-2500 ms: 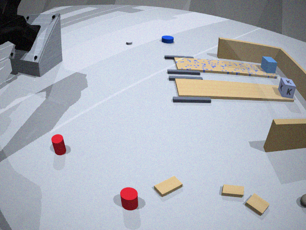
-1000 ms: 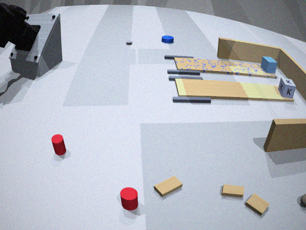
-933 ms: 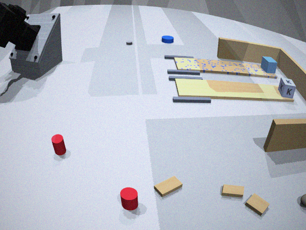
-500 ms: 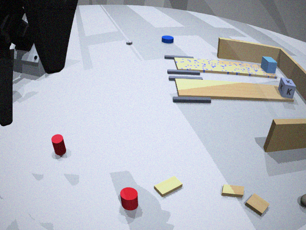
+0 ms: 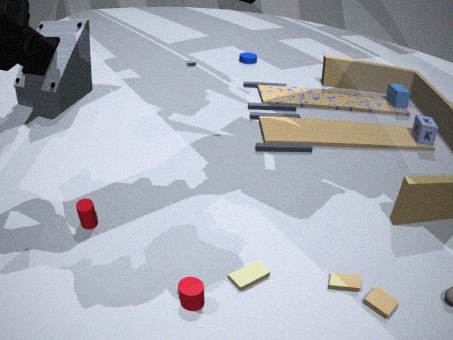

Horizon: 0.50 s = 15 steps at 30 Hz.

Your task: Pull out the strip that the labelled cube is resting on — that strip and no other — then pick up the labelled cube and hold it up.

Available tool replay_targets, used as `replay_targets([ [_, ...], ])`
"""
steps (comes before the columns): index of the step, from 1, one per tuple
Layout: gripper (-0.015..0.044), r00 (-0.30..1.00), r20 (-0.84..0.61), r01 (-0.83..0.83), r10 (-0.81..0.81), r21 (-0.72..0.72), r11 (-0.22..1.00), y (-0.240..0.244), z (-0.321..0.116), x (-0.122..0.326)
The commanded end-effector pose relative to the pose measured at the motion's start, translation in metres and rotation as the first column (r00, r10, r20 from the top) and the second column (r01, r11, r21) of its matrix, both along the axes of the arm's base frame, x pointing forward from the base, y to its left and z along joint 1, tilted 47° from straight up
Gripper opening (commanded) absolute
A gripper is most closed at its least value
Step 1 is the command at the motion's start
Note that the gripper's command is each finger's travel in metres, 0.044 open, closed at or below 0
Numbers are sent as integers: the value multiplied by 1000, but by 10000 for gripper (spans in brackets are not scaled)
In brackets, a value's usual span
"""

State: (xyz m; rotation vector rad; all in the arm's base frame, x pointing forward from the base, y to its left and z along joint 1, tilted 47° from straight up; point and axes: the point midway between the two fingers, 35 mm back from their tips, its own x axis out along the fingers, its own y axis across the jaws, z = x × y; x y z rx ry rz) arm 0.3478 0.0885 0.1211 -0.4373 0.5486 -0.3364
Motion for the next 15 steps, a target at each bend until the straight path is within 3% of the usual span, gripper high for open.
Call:
replay_targets([
  [1,400,959,-189,-252,213,-214,944,46,-46,-27],
  [15,400,940,-230,-307,251,-253,917,55,-55,-34],
])
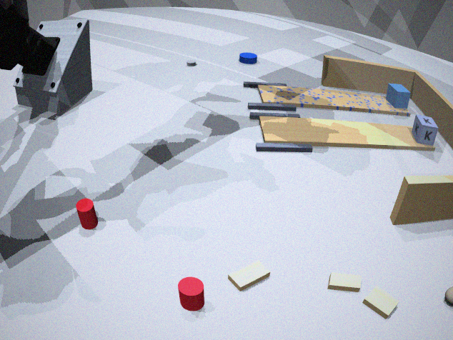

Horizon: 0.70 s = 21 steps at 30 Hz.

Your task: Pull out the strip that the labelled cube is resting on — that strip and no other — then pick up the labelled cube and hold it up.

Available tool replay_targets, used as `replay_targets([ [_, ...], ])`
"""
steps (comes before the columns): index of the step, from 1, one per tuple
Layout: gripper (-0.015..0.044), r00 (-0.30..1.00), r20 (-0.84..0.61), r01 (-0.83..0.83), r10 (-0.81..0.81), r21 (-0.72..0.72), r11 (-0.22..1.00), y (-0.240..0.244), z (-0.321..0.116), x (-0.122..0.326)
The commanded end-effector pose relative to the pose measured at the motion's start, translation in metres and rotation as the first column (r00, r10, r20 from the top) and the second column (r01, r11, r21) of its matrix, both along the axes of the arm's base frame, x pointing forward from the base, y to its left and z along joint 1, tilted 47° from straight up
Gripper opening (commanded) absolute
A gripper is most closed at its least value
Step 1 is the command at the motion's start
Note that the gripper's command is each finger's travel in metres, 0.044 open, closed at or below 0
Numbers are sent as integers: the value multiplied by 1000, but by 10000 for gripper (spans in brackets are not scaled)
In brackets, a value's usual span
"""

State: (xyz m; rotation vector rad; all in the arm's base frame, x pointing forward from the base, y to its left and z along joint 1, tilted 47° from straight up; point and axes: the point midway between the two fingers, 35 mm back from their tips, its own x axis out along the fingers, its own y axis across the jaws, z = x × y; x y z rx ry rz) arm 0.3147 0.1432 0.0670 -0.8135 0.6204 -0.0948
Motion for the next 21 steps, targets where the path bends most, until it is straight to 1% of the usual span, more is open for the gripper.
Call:
replay_targets([
  [1,400,1000,-1,-5,5,-12,1000,0,-1,-1],
  [8,400,1000,-1,-5,5,-12,1000,0,-1,-1],
  [10,347,1000,-26,7,-8,-25,1000,0,-4,3],
  [15,216,972,-204,94,-117,-119,988,-11,-24,29],
  [21,59,869,-408,194,-281,-242,951,-37,-46,51],
])
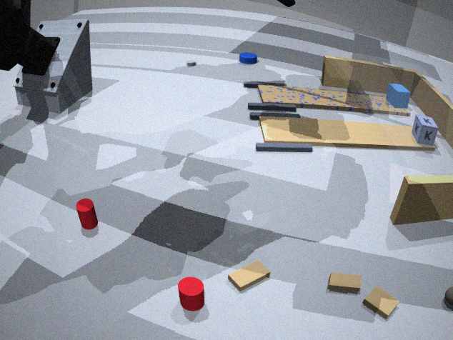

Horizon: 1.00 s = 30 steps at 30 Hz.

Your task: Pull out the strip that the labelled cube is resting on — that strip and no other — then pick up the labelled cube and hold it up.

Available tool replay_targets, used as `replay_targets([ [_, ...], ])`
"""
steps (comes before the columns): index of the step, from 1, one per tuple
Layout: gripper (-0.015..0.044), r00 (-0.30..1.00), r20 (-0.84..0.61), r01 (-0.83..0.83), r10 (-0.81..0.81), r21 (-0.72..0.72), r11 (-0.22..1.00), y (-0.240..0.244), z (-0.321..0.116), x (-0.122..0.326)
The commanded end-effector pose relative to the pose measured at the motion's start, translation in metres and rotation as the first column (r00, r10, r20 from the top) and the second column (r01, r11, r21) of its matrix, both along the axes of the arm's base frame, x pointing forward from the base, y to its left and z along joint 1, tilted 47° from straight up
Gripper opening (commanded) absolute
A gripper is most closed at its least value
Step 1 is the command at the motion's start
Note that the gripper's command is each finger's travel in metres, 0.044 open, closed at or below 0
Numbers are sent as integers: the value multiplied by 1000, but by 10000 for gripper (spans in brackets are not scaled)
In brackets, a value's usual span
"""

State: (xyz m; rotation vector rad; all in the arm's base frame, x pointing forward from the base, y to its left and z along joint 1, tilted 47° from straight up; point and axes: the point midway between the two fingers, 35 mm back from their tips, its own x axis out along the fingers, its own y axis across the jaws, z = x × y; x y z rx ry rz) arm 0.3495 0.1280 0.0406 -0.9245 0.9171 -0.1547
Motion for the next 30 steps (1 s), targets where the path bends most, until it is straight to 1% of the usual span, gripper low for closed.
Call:
replay_targets([
  [1,32,961,-226,140,-158,-94,986,-27,-23,19],
  [2,6,946,-263,163,-188,-113,980,-32,-26,21],
  [3,0,929,-298,185,-218,-133,974,-38,-28,23],
  [7,0,837,-429,268,-340,-219,938,-62,-37,26],
  [9,0,799,-467,293,-379,-249,923,-70,-39,26],
  [23,0,794,-471,296,-384,-253,921,-71,-39,30],
  [30,0,794,-471,295,-384,-252,922,-78,-46,31],
])
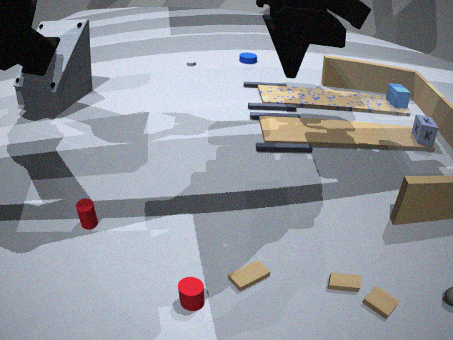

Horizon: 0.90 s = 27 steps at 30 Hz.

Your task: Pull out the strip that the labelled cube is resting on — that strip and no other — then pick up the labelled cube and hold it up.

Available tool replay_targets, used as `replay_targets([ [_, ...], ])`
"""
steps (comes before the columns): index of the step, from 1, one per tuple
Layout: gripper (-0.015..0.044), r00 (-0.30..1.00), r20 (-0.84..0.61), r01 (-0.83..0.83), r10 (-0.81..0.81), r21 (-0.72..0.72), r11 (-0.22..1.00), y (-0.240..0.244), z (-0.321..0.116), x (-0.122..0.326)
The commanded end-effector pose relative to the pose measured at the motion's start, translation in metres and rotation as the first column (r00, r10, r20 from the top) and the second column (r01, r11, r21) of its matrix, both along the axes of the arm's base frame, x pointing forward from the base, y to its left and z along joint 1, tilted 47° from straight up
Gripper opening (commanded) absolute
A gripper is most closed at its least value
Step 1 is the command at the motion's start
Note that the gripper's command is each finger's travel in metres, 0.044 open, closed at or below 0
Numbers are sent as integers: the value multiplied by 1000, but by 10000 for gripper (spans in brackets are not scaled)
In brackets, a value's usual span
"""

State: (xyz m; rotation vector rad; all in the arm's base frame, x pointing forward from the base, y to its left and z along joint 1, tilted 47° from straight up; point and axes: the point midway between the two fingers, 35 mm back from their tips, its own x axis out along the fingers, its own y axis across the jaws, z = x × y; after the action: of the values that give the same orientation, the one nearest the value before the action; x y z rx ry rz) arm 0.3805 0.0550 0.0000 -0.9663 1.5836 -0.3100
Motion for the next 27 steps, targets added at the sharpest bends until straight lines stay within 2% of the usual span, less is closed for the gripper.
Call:
replay_targets([
  [1,0,1000,-10,4,-4,2,1000,-6,-6,0],
  [27,0,1000,-10,4,-4,0,1000,-39,-34,2],
])
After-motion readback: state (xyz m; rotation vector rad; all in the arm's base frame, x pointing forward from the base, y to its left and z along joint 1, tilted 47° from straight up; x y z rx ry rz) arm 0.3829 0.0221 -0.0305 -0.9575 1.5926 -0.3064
